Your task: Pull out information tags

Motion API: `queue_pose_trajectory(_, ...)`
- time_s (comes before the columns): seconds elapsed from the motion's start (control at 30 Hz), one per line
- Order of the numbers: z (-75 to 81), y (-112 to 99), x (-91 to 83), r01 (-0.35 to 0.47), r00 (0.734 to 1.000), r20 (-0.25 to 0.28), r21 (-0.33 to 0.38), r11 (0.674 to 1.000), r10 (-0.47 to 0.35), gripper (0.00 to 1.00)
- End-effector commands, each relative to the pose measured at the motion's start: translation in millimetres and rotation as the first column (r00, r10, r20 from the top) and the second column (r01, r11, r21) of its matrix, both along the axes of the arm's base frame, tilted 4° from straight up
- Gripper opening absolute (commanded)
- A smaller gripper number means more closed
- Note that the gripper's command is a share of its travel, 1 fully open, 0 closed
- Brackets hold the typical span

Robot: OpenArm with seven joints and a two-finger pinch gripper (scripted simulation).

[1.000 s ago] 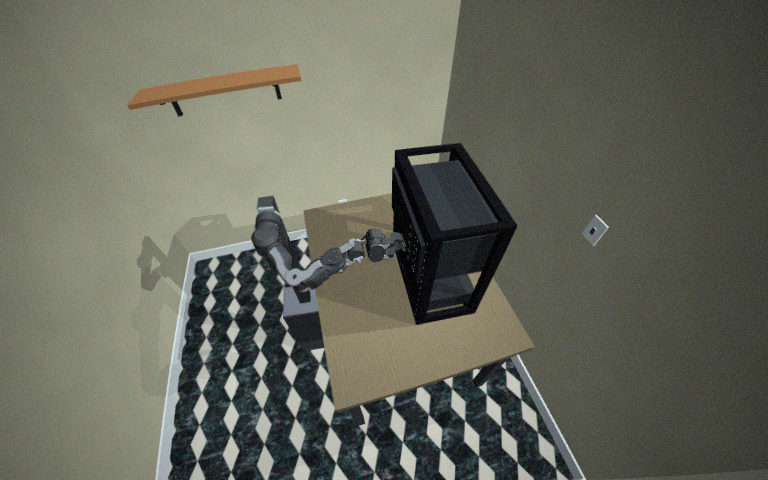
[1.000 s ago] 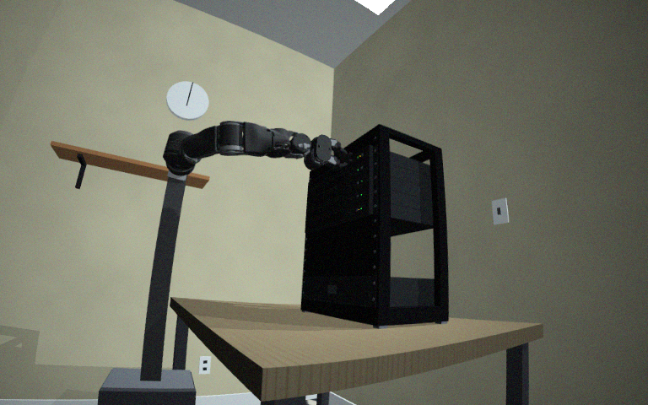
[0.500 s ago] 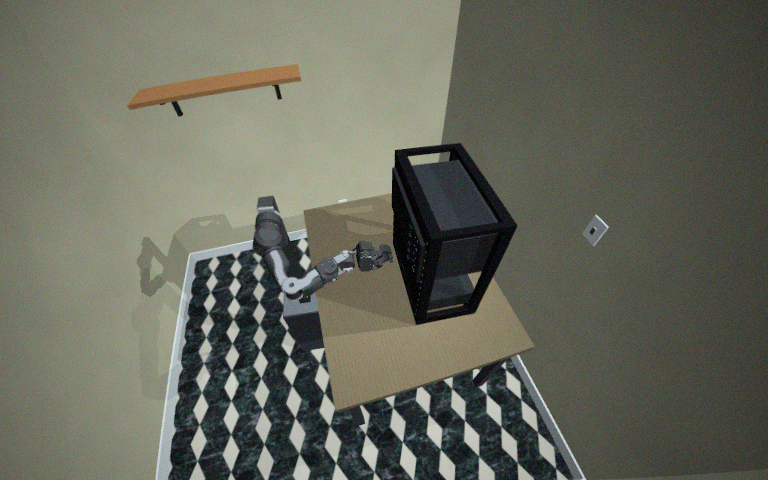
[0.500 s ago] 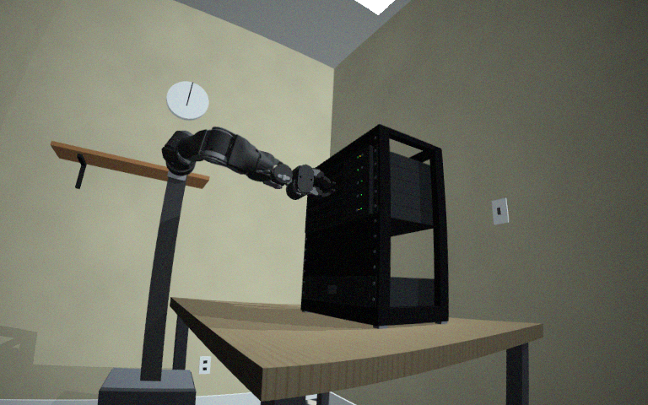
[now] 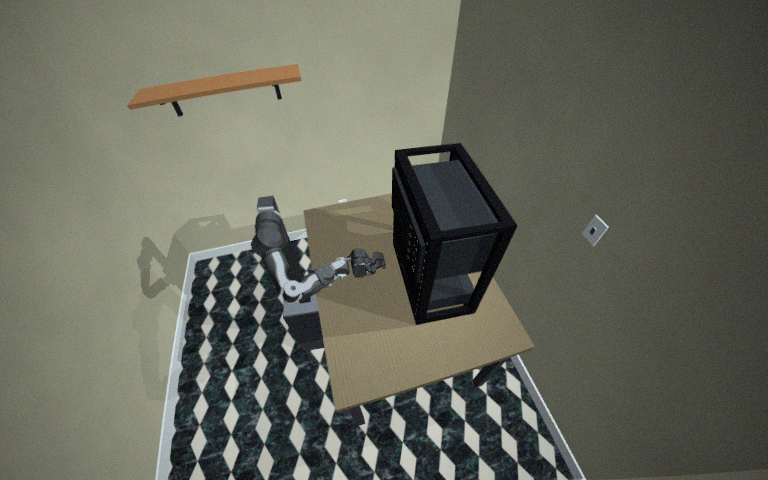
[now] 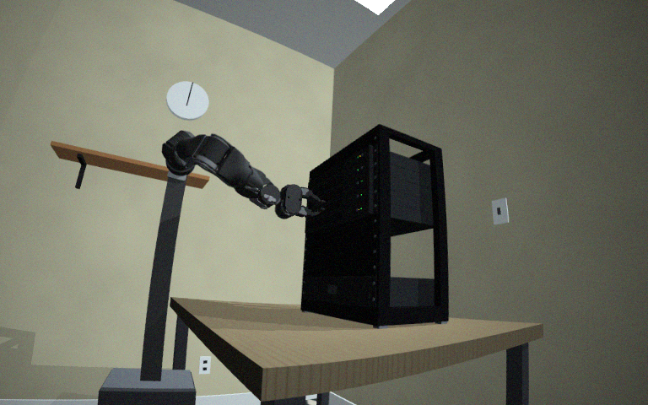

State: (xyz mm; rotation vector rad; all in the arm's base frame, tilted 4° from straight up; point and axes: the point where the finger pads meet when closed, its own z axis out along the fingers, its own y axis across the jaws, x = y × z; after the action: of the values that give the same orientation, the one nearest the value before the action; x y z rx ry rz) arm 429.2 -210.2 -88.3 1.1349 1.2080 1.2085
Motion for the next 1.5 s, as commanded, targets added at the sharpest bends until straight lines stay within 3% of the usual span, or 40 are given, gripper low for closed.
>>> queue_pose_trajectory(0.0, 2.7, 0.1, -0.5, 0.004, 1.0, 0.021, -0.001, 1.0, -0.004, 0.1)
queue_pose_trajectory(1.47, -1.8, 1.6, -2.0, 0.004, 1.0, 0.021, -0.001, 1.0, -0.004, 0.1)
